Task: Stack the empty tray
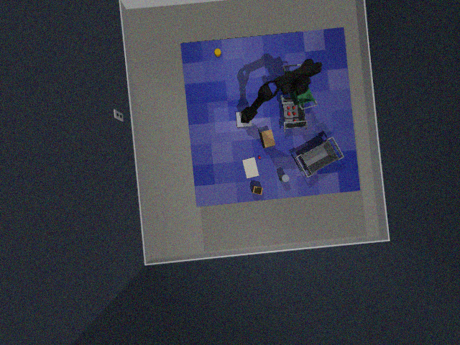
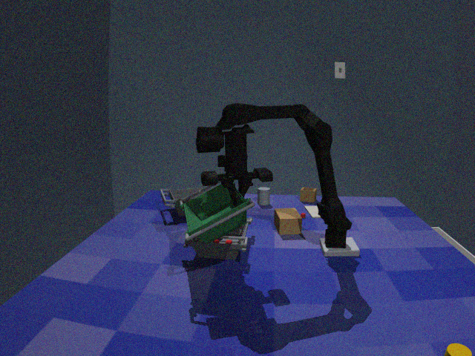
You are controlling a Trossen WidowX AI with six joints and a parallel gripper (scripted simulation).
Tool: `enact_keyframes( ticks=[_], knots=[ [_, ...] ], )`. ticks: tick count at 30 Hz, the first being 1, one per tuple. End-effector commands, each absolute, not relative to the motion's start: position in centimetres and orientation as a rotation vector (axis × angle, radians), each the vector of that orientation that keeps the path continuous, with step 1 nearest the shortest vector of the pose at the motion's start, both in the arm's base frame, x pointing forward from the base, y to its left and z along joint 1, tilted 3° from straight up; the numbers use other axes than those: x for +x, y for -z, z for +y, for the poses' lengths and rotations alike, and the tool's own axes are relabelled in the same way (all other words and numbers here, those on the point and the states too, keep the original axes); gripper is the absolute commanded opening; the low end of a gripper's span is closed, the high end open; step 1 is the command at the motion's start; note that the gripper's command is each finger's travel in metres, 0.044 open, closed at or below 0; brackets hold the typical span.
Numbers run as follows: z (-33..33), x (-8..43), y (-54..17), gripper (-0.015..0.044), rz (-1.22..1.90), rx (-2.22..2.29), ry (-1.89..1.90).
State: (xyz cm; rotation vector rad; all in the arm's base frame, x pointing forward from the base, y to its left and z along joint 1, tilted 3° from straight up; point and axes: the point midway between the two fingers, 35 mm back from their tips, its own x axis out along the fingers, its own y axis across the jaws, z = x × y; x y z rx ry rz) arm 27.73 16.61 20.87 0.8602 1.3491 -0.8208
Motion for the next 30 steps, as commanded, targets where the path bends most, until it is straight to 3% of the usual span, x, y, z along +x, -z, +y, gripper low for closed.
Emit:
enact_keyframes(
  ticks=[1,30],
  knots=[
    [15.1,28.6,-21.7,0.0,1.325,0.912,0.832],
    [6.2,31.4,-22.7,0.0,1.216,1.106,1.019]
  ],
)
